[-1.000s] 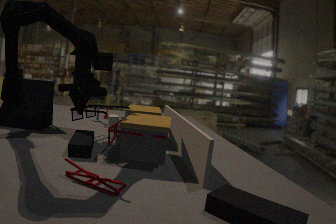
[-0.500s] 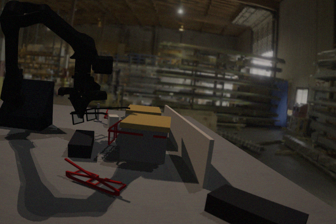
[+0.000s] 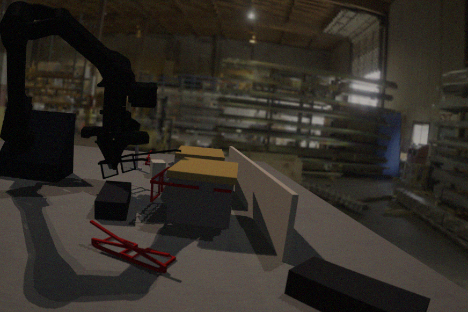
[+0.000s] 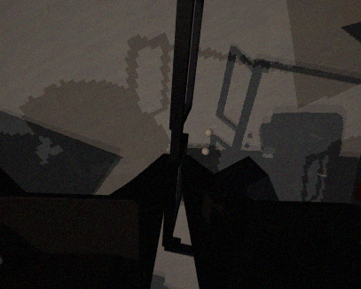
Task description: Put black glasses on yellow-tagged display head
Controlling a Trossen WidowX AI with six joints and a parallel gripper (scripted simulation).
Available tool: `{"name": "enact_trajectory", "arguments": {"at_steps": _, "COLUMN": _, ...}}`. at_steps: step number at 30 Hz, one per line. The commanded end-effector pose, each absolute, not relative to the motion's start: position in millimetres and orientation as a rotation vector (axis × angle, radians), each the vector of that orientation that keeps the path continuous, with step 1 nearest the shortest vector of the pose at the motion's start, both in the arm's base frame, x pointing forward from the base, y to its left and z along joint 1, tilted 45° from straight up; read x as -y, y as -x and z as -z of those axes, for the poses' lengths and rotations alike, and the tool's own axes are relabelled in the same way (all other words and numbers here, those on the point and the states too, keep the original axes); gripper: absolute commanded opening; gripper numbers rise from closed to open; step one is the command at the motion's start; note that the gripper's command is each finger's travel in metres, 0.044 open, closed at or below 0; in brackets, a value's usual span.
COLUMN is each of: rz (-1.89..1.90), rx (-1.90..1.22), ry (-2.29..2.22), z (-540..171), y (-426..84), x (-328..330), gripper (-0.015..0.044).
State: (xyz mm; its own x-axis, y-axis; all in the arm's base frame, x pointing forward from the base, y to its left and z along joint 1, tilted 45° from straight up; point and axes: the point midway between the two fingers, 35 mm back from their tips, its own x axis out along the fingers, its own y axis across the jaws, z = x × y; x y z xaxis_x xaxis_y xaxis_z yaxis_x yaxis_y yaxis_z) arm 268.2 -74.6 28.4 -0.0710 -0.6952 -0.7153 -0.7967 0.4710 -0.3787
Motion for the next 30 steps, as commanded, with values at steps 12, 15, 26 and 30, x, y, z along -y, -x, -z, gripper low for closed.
{"name": "enact_trajectory", "arguments": {"at_steps": 12, "rz": -0.148, "rx": -1.838, "ry": 1.262, "z": -15.8, "y": -257.5, "x": 89.2, "gripper": 0.0000}}
{"name": "enact_trajectory", "arguments": {"at_steps": 15, "rz": -0.147, "rx": -1.839, "ry": 1.262, "z": -14.1, "y": -256.8, "x": 91.2, "gripper": 0.0000}}
{"name": "enact_trajectory", "arguments": {"at_steps": 26, "rz": -0.145, "rx": -1.840, "ry": 1.263, "z": -8.9, "y": -254.3, "x": 97.3, "gripper": 0.0000}}
{"name": "enact_trajectory", "arguments": {"at_steps": 30, "rz": -0.145, "rx": -1.840, "ry": 1.263, "z": -8.9, "y": -254.3, "x": 97.3, "gripper": 0.0000}}
